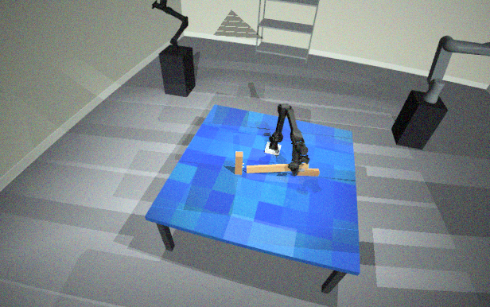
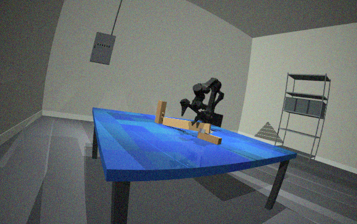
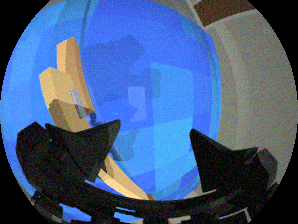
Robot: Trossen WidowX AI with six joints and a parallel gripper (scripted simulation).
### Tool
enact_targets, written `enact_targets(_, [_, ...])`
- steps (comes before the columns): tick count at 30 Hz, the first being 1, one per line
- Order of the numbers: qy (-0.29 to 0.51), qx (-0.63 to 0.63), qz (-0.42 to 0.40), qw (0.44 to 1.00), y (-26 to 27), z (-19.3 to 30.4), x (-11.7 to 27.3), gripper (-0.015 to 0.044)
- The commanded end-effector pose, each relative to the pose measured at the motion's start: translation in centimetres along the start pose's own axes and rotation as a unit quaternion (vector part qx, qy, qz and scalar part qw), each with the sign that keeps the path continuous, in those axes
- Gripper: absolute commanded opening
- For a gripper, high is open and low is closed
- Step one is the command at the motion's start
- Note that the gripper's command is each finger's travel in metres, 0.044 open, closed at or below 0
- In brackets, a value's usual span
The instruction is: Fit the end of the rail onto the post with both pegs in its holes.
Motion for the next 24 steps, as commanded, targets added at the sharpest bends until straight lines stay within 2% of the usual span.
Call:
enact_targets(1, [0.055, 0.049, -0.029, 0.997, -2.5, 4.3, -0.2, 0.0440])
enact_targets(7, [0.114, 0.126, -0.124, 0.978, -5.5, 13.0, 0.6, 0.0440])
enact_targets(15, [0.094, 0.186, -0.239, 0.948, -6.0, 22.5, 3.5, 0.0440])
enact_targets(24, [0.084, 0.192, -0.253, 0.944, -5.8, 23.8, 4.0, 0.0440])
Point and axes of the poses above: the point midway between the two fingers, 35 mm back from their tips, its own x axis back along the fingers, its own y axis across the jaws, z = x × y, the point moved 8 cm from there along x, back along the fingers, and after that the axes turned 2 degrees about x, right-handed, at the moved point
